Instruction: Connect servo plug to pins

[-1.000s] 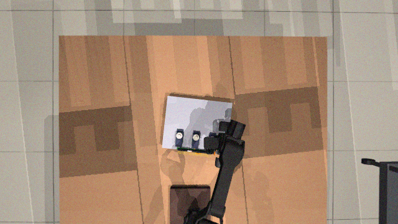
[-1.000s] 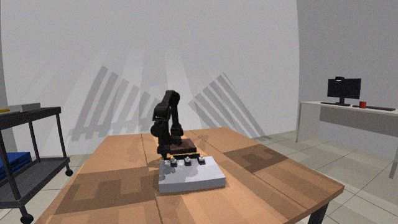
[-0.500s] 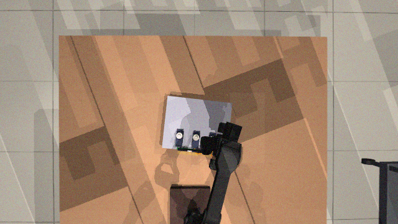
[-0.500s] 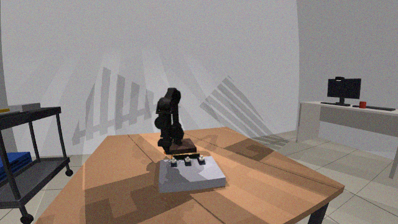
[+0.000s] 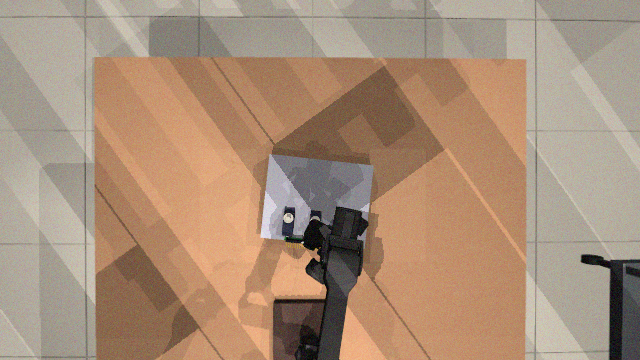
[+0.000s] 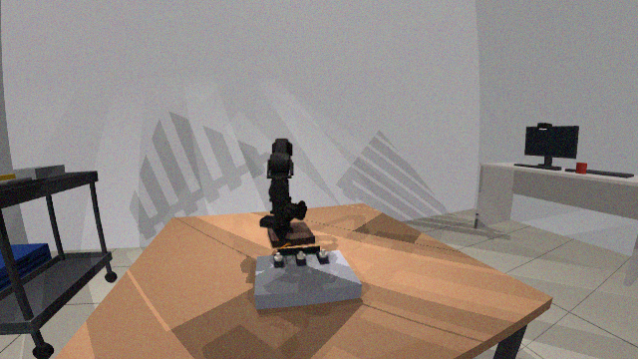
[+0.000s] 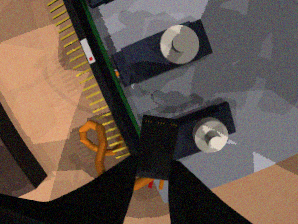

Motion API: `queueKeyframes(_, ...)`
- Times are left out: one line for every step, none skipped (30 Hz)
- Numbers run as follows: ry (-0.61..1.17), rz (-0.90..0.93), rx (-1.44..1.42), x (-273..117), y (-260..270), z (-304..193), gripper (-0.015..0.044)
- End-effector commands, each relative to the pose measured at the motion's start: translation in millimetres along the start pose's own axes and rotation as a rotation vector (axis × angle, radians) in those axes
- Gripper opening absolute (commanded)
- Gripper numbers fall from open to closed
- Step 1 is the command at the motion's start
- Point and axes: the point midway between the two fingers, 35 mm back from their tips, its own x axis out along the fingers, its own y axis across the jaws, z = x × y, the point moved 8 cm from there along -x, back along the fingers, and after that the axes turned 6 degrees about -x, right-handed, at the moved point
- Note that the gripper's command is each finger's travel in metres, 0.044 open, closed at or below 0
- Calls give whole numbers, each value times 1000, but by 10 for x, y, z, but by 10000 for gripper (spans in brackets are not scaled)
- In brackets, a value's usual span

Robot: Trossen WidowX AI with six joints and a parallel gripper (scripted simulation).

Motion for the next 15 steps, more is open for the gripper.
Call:
queueKeyframes(4,4,121,9,157,71,0)
queueKeyframes(4,5,148,8,188,85,0)
queueKeyframes(4,5,174,8,220,99,0)
queueKeyframes(4,5,200,7,252,113,0)
queueKeyframes(4,5,227,7,284,126,0)
queueKeyframes(4,6,253,7,316,138,0)
queueKeyframes(4,6,279,7,348,150,0)
queueKeyframes(4,6,306,8,380,162,0)
queueKeyframes(4,6,332,8,412,173,0)
queueKeyframes(4,7,358,9,444,183,0)
queueKeyframes(4,7,385,10,476,194,0)
queueKeyframes(4,7,411,11,508,203,0)
queueKeyframes(4,8,437,12,541,213,0)
queueKeyframes(4,8,464,14,573,221,0)
queueKeyframes(4,8,490,15,605,230,0)
